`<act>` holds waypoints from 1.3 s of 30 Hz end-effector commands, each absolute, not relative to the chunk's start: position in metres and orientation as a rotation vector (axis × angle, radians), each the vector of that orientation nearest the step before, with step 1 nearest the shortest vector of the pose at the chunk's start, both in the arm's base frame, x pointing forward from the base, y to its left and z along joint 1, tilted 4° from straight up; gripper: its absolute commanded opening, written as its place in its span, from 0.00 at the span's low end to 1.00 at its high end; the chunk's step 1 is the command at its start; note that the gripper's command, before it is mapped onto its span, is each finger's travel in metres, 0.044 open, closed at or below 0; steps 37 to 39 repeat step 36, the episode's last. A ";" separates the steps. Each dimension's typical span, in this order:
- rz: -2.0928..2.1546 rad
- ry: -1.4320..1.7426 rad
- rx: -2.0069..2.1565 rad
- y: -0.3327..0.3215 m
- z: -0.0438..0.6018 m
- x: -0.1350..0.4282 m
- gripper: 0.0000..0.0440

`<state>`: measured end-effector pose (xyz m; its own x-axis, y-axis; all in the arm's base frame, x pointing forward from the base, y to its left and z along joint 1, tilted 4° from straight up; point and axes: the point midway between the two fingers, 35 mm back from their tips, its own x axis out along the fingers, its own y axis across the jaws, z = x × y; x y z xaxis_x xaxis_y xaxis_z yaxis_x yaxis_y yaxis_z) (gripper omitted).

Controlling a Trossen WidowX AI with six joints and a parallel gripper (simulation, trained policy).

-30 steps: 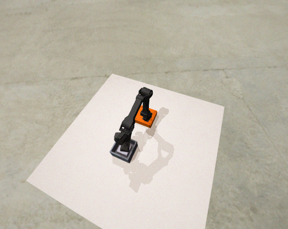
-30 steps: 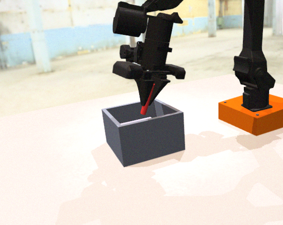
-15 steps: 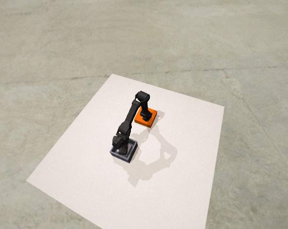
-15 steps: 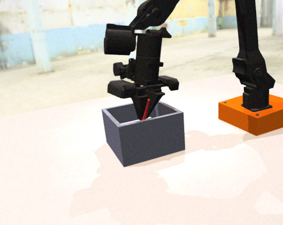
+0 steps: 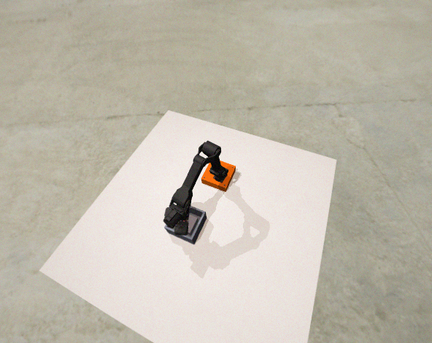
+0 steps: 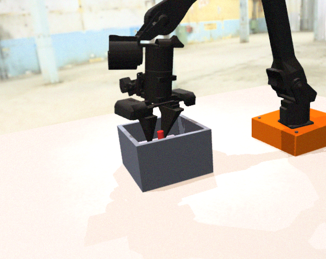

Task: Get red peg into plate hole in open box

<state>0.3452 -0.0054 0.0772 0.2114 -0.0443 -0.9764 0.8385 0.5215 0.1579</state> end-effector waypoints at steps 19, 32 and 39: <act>-0.698 1.085 0.833 -0.041 0.103 0.401 1.00; -0.696 1.035 0.840 -0.050 0.112 0.412 1.00; -0.696 1.033 0.840 -0.050 0.112 0.412 1.00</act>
